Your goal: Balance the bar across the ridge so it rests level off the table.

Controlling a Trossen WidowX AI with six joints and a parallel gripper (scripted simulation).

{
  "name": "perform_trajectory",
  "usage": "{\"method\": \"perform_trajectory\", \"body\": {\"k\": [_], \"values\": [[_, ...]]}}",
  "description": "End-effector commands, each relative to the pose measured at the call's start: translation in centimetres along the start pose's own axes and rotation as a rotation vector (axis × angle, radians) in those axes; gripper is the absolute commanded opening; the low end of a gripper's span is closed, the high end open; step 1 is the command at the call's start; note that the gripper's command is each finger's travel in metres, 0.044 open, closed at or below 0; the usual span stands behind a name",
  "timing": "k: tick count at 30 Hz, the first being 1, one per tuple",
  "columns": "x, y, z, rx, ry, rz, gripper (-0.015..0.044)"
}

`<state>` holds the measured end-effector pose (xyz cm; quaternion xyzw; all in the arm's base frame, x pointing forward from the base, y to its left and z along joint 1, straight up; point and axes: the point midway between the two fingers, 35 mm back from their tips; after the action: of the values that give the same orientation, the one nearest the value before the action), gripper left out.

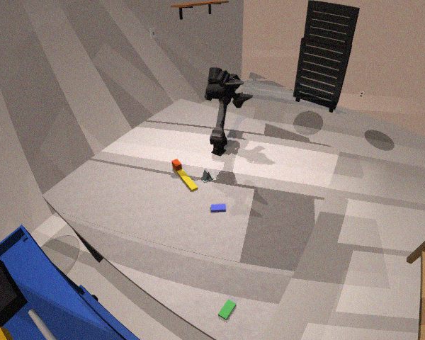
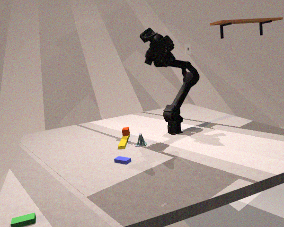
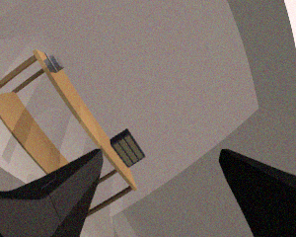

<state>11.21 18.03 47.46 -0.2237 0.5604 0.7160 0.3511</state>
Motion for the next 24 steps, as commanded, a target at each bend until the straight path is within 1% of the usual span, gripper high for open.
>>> {"method": "perform_trajectory", "body": {"k": [1,3,4,11,17,24], "values": [[0.0,-0.1,0.0,0.002,-0.002,0.001,0.0374],[-0.4,-0.6,0.1,0.018,-0.017,0.013,0.0321],[-0.7,-1.1,0.2,0.033,-0.030,0.022,0.0315],[-3.3,-7.4,0.2,0.230,-0.158,0.118,0.0315],[-4.7,-12.2,-1.1,0.402,-0.229,0.163,0.0315],[-5.4,-18.2,-3.5,0.638,-0.281,0.250,0.0315]]}}
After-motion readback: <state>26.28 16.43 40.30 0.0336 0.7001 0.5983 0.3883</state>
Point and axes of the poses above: the point midway between the two fingers, 35 mm back from their tips, its own z axis out along the fingers, its own x axis across the jaws, y = z × x, and after that the axes turned 12 degrees about z, right-handed
